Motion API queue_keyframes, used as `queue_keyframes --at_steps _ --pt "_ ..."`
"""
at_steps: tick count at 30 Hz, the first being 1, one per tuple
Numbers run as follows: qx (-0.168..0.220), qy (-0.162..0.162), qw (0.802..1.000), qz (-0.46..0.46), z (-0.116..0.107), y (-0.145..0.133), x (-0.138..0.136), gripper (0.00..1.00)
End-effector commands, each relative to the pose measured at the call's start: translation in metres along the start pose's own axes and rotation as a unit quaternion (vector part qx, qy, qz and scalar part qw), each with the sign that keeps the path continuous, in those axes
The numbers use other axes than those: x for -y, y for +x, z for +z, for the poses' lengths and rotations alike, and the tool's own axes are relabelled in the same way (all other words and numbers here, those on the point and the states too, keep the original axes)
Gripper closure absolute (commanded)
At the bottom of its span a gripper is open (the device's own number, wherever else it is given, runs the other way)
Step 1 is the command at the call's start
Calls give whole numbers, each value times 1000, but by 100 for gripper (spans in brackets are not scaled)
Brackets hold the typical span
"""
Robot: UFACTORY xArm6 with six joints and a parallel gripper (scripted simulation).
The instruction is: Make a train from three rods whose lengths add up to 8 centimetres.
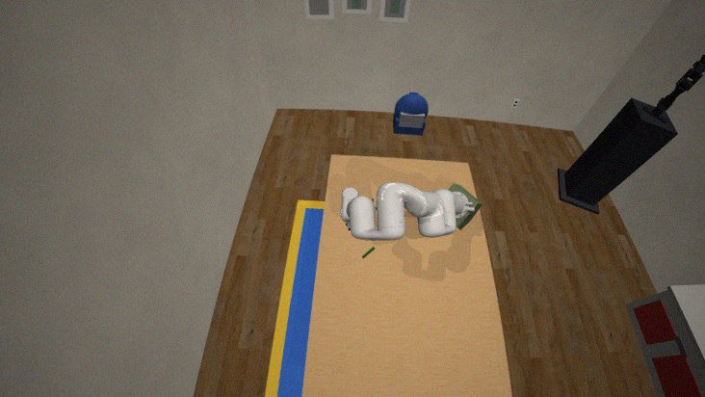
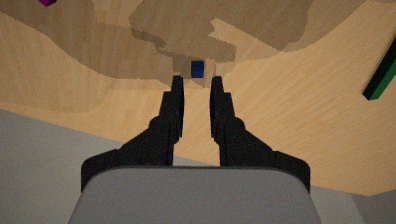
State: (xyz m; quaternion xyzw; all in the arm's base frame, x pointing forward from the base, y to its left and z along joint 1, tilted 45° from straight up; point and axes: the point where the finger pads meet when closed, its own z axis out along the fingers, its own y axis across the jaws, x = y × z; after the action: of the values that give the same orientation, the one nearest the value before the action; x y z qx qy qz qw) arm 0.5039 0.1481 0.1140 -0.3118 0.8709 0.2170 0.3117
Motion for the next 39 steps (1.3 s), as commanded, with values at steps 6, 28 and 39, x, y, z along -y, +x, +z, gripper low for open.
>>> queue_keyframes --at_steps 6,28,39 --pt "1 1 1000 0 3 -1 1 76" --pt "1 1 1000 0 13 -1 1 76" --pt "1 1 1000 0 13 -1 1 76"
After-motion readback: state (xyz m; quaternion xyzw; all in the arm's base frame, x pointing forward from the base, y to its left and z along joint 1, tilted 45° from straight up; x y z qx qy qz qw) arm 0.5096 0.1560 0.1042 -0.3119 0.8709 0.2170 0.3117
